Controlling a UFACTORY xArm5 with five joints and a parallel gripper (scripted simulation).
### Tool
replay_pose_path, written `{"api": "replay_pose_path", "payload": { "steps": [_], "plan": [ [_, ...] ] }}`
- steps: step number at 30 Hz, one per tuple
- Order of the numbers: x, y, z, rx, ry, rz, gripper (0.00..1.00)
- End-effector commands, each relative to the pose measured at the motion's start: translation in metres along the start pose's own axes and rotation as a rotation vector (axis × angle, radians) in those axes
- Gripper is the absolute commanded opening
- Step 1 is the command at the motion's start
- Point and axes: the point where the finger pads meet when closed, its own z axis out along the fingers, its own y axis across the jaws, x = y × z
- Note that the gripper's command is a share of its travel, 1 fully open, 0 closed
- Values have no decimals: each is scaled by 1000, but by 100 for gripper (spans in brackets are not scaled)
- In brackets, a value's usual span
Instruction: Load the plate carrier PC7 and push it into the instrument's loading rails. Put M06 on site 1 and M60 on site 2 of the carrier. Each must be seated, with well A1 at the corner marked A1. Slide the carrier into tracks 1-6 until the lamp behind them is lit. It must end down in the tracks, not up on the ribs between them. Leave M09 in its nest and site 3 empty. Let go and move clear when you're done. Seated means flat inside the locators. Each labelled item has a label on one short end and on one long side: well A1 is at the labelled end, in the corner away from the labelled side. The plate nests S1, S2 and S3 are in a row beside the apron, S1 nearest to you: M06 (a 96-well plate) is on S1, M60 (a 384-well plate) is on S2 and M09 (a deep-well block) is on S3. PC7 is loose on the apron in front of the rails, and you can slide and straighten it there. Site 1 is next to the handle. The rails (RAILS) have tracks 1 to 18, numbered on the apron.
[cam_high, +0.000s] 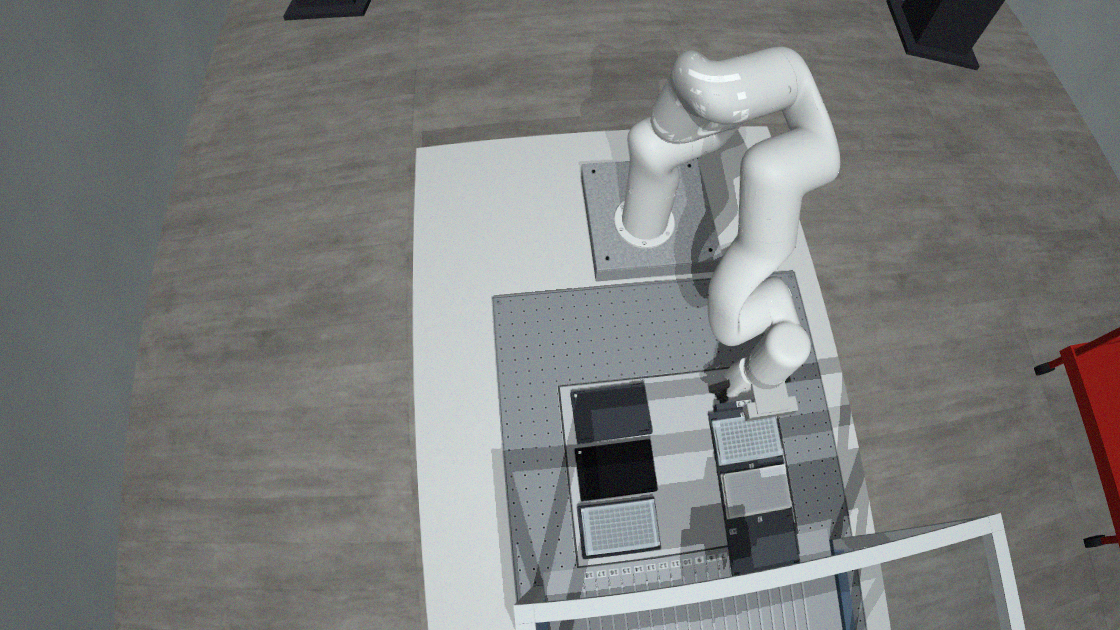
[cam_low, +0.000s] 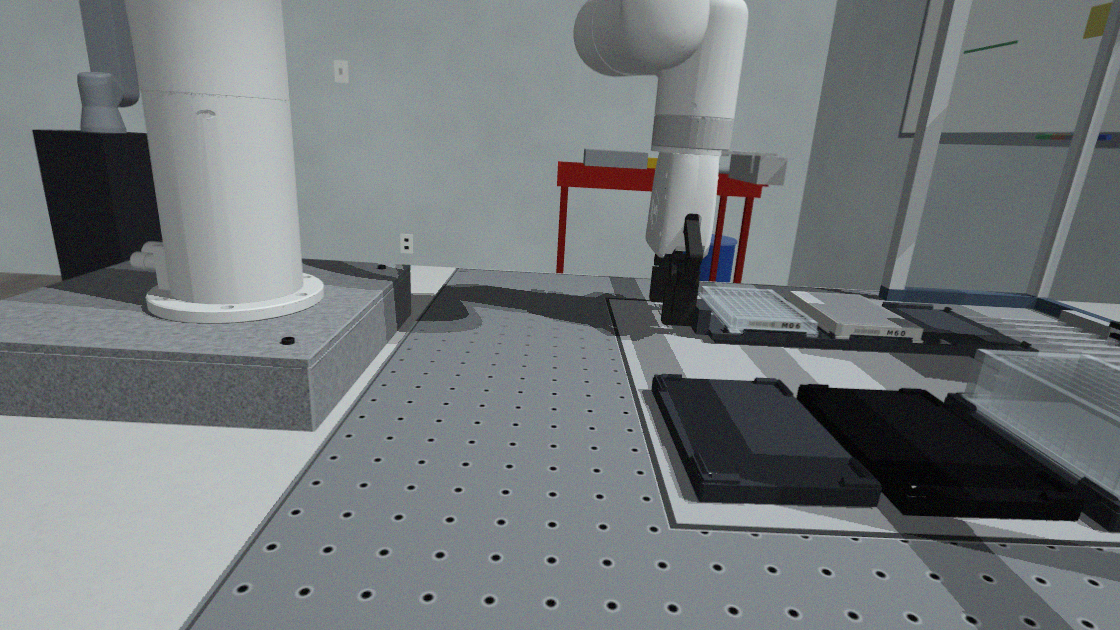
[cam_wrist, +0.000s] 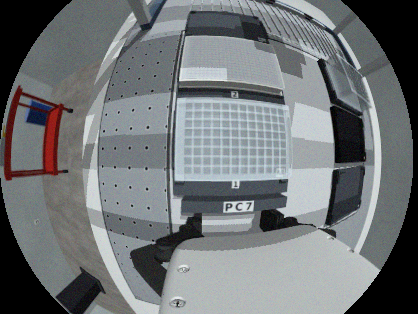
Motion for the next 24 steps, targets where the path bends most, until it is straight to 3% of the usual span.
{"api": "replay_pose_path", "payload": {
  "steps": [1, 24],
  "plan": [
    [5, -1, -1, 1, 3, 0, 81],
    [26, -1, -1, 1, 4, 0, 81]
  ]
}}
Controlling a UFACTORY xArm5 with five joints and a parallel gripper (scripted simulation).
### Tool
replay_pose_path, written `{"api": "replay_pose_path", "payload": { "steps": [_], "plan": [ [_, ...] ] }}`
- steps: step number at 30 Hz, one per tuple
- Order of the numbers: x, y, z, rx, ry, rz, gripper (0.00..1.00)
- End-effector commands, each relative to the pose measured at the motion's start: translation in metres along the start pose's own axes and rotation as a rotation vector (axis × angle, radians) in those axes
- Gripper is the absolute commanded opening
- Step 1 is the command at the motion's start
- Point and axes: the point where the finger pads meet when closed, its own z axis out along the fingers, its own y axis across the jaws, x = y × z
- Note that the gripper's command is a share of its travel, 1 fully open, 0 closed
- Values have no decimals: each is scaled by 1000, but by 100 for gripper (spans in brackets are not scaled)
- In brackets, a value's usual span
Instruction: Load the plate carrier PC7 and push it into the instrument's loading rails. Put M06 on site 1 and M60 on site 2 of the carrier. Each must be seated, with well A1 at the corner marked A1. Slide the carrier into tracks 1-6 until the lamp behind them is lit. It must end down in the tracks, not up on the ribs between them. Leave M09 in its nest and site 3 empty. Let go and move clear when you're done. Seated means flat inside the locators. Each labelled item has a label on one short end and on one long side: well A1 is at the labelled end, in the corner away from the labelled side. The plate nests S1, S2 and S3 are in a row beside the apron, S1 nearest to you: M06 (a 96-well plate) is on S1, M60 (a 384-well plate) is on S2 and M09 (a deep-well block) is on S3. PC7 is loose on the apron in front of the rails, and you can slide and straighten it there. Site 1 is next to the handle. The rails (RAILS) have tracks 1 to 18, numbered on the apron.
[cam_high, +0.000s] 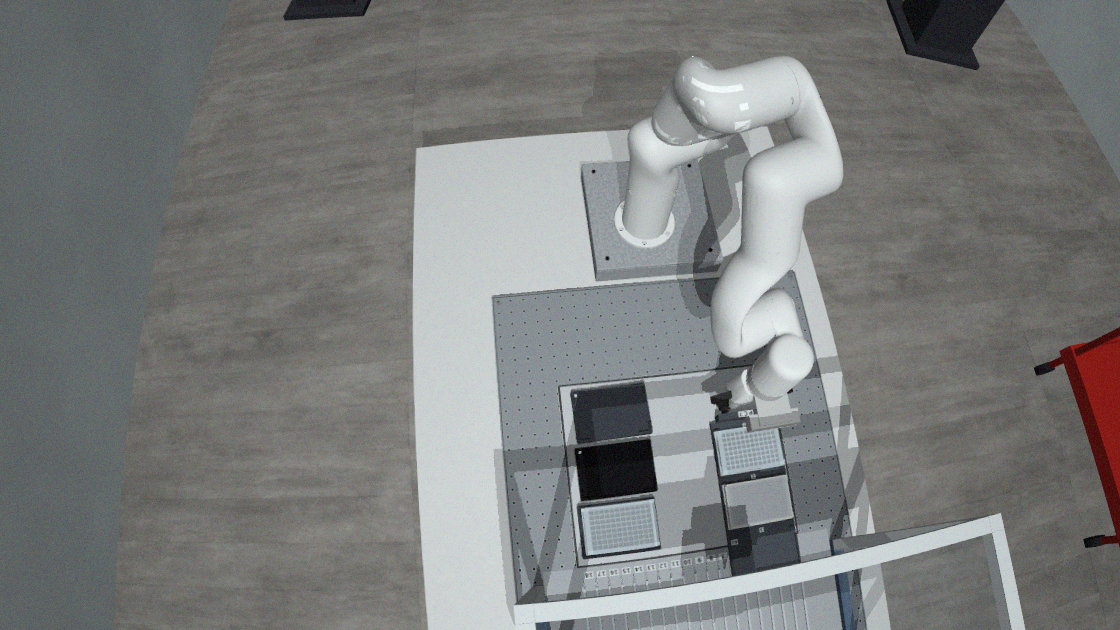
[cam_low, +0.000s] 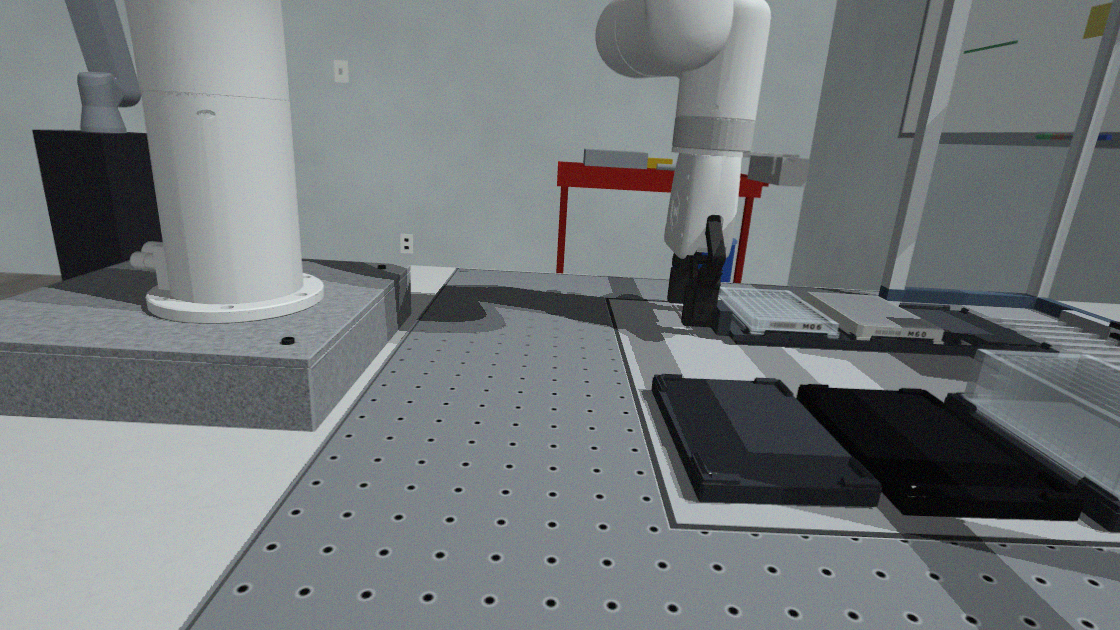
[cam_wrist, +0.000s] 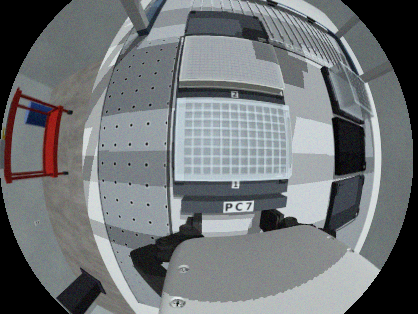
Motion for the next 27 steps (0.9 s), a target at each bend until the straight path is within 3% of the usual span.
{"api": "replay_pose_path", "payload": {
  "steps": [1, 27],
  "plan": [
    [7, -1, -1, 1, 4, 0, 81],
    [29, -1, -1, 1, 4, 0, 81]
  ]
}}
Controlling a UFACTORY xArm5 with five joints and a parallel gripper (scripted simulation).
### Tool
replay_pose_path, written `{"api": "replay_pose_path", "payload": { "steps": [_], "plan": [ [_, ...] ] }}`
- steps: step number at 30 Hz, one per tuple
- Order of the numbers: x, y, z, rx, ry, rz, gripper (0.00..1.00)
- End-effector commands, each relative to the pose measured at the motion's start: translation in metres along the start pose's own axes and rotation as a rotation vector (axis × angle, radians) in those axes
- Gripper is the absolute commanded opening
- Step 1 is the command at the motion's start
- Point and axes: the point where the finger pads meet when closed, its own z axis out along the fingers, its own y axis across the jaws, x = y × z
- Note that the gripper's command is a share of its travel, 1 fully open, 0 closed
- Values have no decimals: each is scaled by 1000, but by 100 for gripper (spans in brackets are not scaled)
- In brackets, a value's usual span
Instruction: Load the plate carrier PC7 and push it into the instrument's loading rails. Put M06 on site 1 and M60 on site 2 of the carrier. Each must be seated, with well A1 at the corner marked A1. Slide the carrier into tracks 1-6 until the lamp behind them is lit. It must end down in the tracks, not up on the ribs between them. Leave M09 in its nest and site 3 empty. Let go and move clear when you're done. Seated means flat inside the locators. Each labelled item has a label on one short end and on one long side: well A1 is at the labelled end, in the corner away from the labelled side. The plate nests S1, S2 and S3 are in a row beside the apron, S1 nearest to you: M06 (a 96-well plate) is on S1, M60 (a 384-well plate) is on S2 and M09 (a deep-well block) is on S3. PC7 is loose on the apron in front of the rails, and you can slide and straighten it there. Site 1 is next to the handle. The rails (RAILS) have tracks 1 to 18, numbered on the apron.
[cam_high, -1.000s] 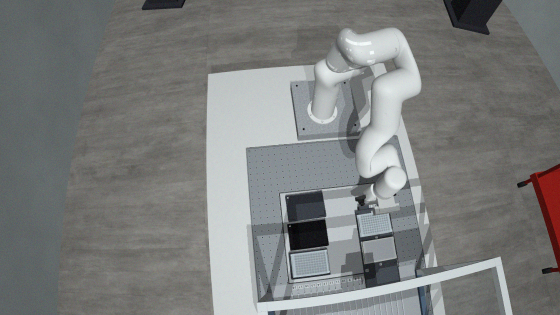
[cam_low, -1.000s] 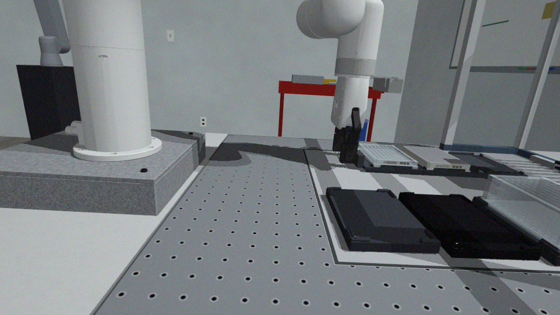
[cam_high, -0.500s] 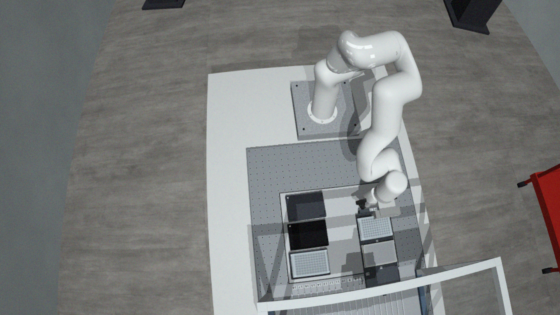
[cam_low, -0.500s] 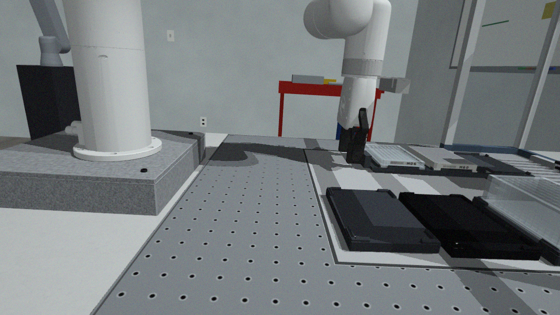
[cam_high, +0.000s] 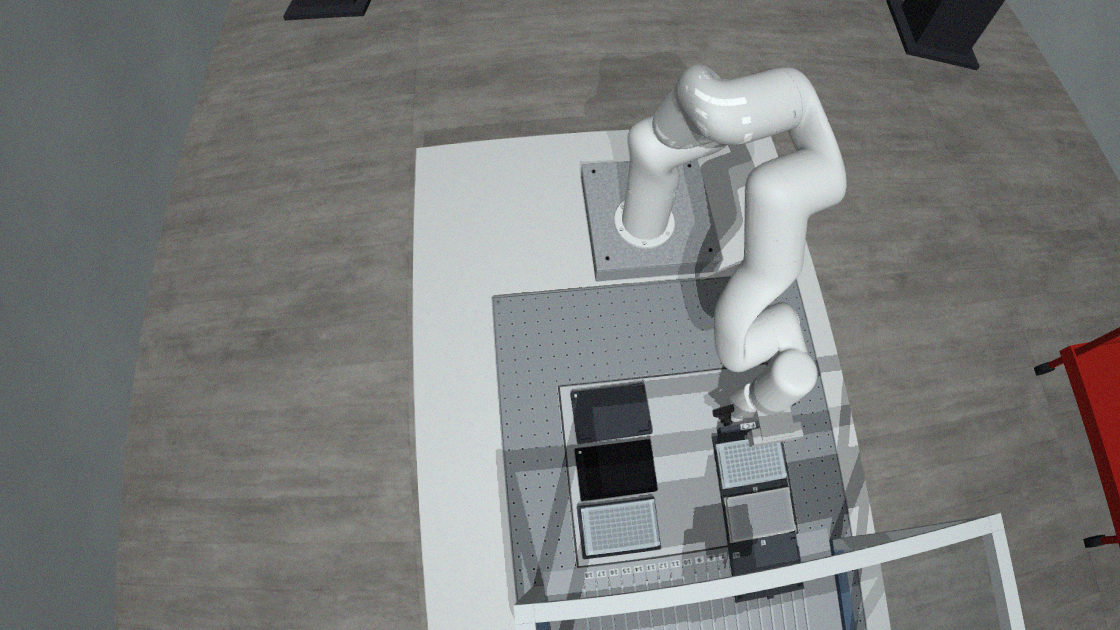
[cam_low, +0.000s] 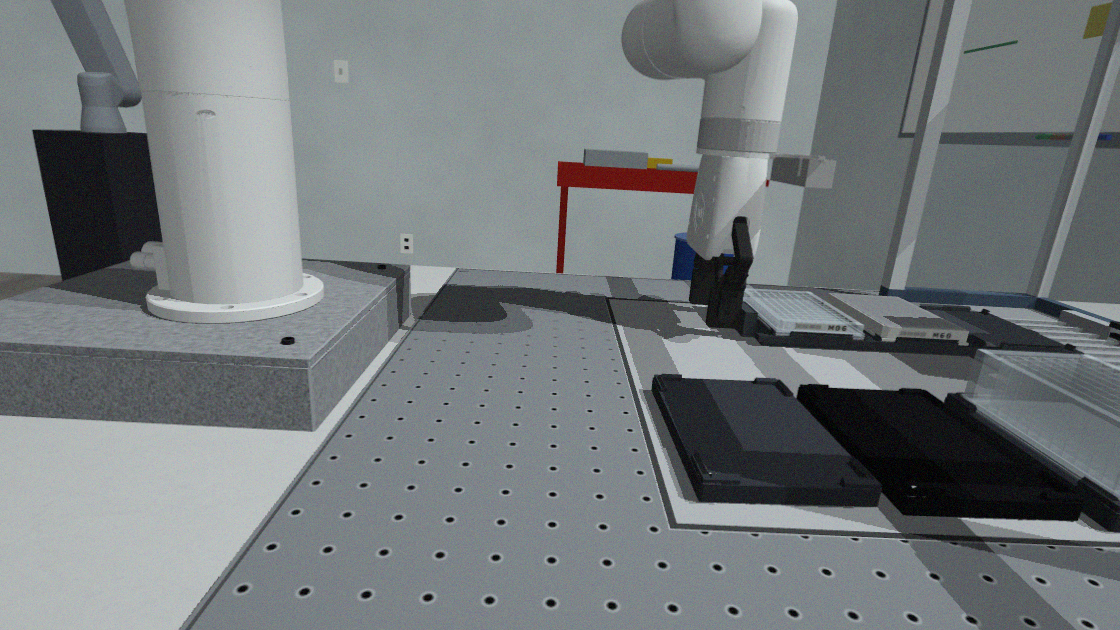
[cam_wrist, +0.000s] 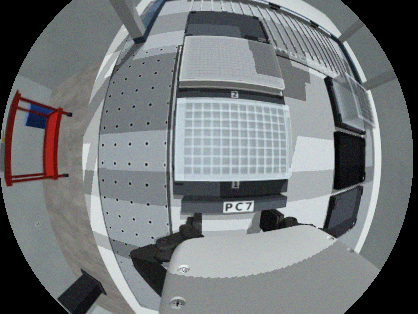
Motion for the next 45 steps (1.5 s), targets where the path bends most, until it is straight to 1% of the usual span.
{"api": "replay_pose_path", "payload": {
  "steps": [1, 45],
  "plan": [
    [5, -1, -1, 1, 4, 0, 81],
    [45, 0, -2, 1, 4, 0, 81]
  ]
}}
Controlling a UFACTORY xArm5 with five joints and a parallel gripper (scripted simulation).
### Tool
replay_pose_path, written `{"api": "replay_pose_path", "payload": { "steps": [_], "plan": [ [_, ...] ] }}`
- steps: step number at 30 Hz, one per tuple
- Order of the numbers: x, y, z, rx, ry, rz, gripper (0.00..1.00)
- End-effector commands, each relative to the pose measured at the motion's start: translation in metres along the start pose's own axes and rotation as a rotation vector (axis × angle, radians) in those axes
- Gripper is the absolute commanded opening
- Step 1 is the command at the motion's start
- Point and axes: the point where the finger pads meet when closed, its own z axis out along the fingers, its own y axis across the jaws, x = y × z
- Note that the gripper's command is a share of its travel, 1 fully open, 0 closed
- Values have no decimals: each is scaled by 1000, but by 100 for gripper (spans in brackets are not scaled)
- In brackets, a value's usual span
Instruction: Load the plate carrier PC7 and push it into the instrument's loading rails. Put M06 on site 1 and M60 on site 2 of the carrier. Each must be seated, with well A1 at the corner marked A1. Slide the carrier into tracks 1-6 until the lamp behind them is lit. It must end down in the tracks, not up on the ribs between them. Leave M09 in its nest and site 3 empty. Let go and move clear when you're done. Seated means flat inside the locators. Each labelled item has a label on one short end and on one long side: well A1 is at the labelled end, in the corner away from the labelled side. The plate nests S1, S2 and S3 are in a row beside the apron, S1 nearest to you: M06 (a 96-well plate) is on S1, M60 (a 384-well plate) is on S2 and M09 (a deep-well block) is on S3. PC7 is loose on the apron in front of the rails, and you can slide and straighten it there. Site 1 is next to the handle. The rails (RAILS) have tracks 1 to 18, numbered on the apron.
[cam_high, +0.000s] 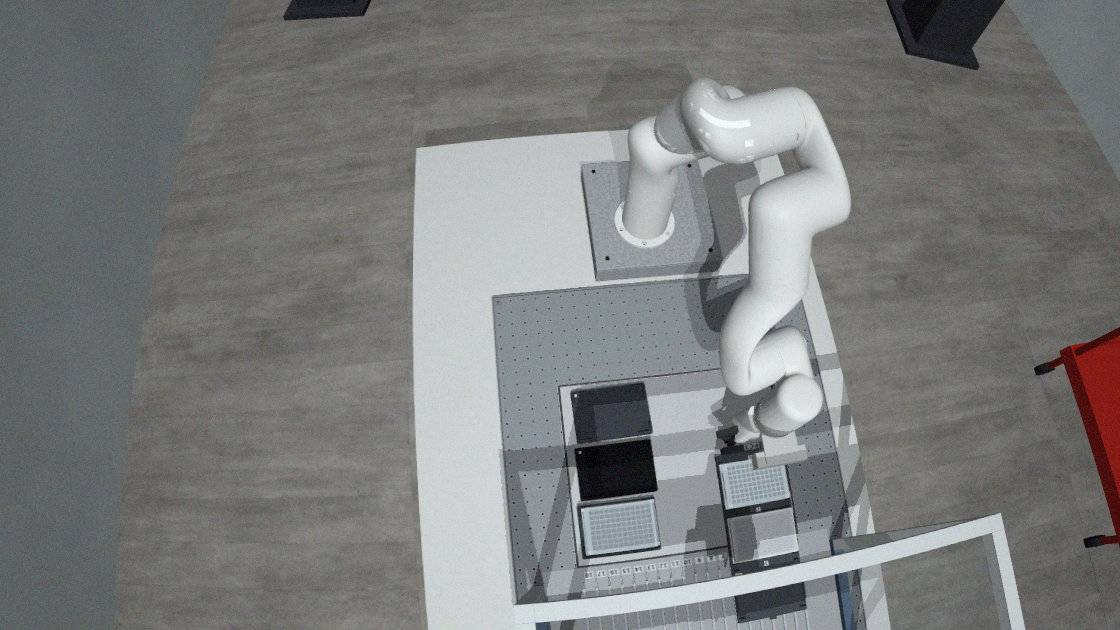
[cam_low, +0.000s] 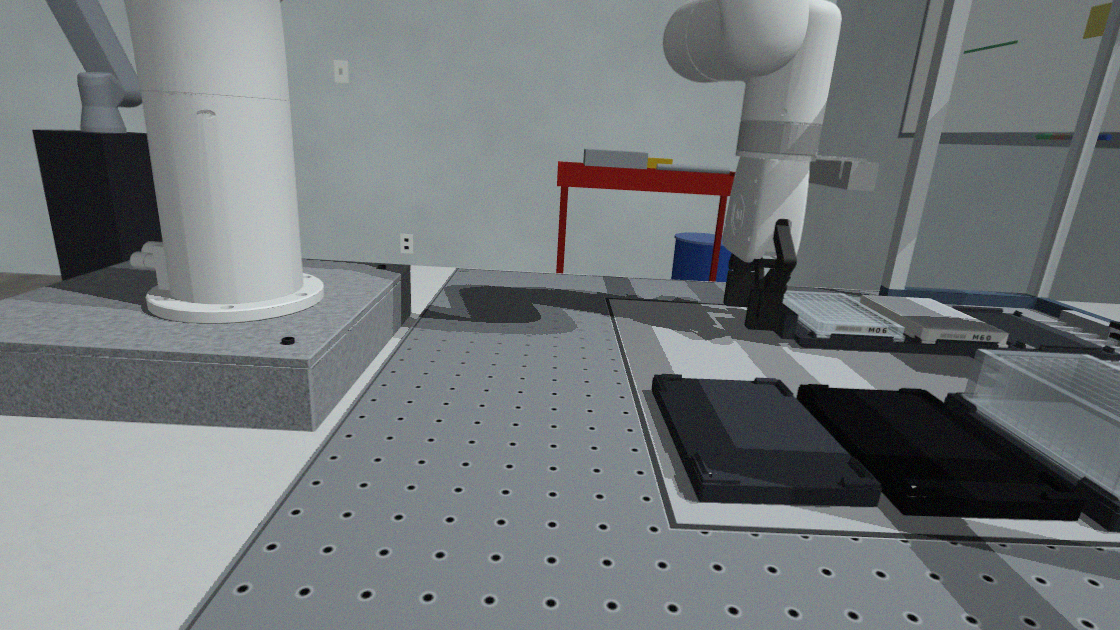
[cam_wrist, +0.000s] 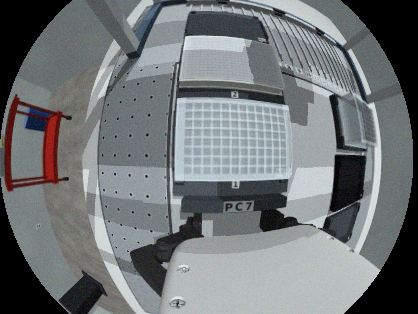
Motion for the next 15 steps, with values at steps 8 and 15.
{"api": "replay_pose_path", "payload": {
  "steps": [8, 15],
  "plan": [
    [12, 0, -2, 1, 4, 0, 81],
    [19, 0, -2, 1, 4, 0, 81]
  ]
}}
